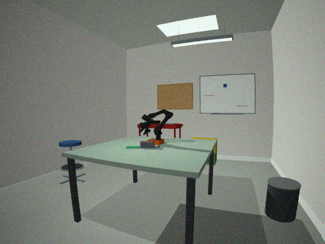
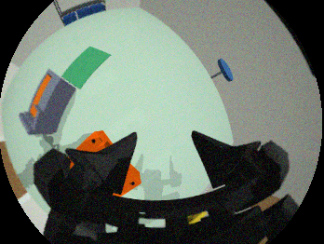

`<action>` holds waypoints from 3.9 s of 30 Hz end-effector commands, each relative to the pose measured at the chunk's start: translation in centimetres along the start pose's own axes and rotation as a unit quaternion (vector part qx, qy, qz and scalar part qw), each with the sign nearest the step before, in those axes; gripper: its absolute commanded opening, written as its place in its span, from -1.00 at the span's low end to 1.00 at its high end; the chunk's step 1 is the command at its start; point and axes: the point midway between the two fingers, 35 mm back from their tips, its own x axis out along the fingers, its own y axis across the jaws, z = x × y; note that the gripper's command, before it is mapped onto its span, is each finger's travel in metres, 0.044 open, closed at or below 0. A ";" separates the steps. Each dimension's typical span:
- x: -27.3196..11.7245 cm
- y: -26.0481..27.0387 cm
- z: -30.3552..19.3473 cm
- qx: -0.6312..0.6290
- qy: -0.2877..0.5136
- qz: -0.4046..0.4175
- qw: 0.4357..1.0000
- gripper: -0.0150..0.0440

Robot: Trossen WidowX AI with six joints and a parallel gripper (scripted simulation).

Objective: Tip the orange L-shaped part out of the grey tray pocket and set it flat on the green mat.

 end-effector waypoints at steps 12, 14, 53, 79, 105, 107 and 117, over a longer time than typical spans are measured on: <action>-0.5 5.3 6.8 -0.091 -0.002 0.115 0.989 0.12; -0.8 6.9 8.1 -0.115 -0.001 0.137 0.984 0.12; -6.5 32.6 7.6 -0.449 0.090 0.251 0.853 0.12; -3.1 33.9 6.0 -0.449 0.090 0.251 0.853 0.12; -3.7 34.2 5.6 -0.449 0.090 0.253 0.852 0.12; -4.3 34.2 5.5 -0.449 0.090 0.252 0.853 0.12; -8.7 32.3 8.4 -0.448 0.090 0.252 0.853 0.12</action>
